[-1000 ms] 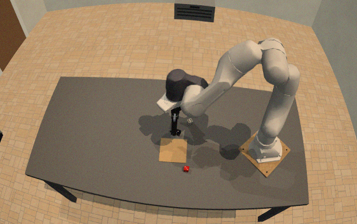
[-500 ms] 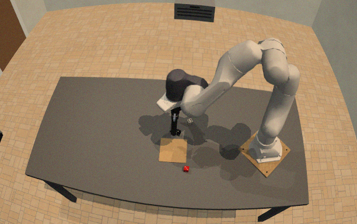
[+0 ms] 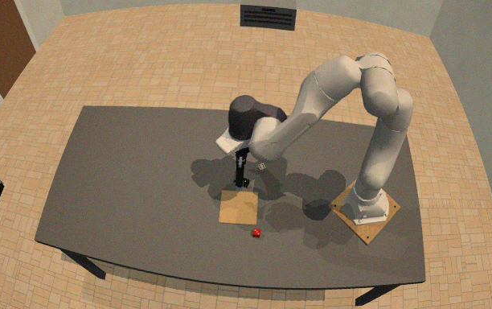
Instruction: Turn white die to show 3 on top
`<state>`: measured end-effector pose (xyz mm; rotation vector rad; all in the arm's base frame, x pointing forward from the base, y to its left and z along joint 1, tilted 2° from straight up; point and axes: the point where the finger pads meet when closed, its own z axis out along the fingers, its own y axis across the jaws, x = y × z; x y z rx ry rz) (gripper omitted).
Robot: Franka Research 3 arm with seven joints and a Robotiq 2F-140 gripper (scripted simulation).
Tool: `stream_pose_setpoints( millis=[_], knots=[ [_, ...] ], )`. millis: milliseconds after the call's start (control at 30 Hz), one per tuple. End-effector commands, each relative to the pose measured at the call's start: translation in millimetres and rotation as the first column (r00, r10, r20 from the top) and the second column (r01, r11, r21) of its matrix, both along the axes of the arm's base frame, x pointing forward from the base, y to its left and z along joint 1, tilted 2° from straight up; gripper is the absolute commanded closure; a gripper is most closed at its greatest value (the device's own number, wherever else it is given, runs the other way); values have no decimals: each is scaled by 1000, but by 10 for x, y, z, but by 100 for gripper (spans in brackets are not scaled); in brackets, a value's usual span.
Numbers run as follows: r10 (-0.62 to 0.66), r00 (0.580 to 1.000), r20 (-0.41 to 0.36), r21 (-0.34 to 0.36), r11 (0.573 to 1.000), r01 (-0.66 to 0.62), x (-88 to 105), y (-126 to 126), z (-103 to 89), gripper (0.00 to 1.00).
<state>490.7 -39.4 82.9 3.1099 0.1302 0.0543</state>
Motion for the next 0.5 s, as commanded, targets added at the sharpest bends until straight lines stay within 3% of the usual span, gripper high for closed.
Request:
stream_pose_setpoints(
  millis=[0,367,467],
  knots=[
    [-2,1000,-4,-1,1000,2,-18,37,-4,0],
    [-2,1000,-4,-1,1000,2,-159,407,-19,0],
    [-2,1000,-4,-1,1000,2,-253,653,-29,0]
  ],
)
